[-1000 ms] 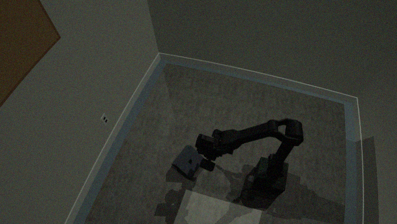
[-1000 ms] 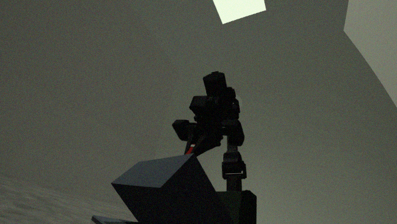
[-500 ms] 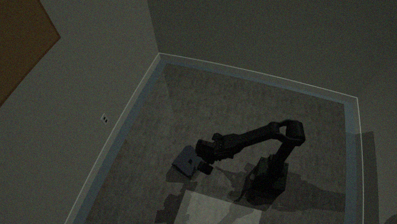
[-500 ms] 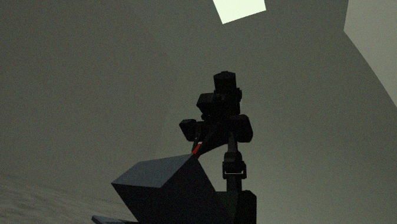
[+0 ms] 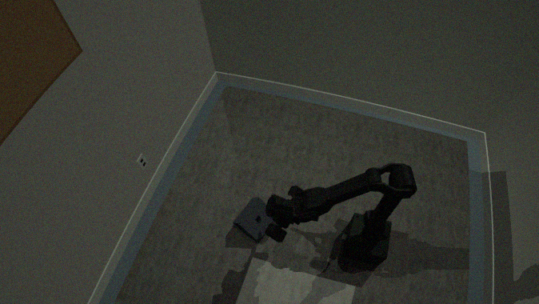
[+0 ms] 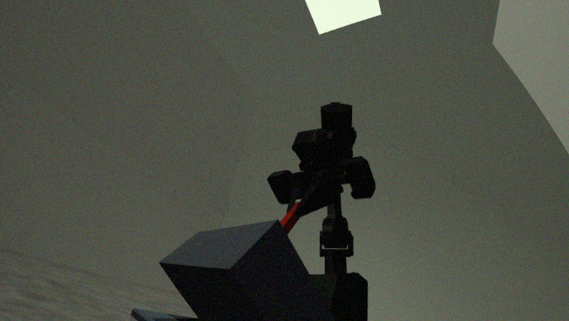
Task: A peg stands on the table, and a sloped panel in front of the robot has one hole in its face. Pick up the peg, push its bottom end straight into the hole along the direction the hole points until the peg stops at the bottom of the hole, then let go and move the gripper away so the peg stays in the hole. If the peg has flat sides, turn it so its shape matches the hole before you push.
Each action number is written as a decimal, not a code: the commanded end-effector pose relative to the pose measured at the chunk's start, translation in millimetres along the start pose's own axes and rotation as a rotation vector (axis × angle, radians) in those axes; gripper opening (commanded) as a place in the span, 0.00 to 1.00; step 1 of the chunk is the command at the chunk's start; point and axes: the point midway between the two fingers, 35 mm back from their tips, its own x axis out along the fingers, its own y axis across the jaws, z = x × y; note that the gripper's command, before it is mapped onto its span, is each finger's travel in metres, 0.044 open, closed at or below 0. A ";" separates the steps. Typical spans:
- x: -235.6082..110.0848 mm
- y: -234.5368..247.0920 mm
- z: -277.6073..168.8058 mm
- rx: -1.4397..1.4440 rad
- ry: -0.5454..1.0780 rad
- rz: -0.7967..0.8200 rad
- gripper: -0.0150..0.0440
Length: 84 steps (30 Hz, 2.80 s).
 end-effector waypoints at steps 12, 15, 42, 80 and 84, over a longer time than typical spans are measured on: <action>-6.2 14.5 0.3 0.068 -0.054 0.021 0.25; -2.8 15.9 1.1 0.073 -0.057 0.023 0.25; 30.1 26.9 4.9 0.118 -0.091 0.042 0.25; 50.1 27.3 8.0 0.129 -0.108 0.040 0.25; 50.1 27.3 8.0 0.129 -0.108 0.040 0.25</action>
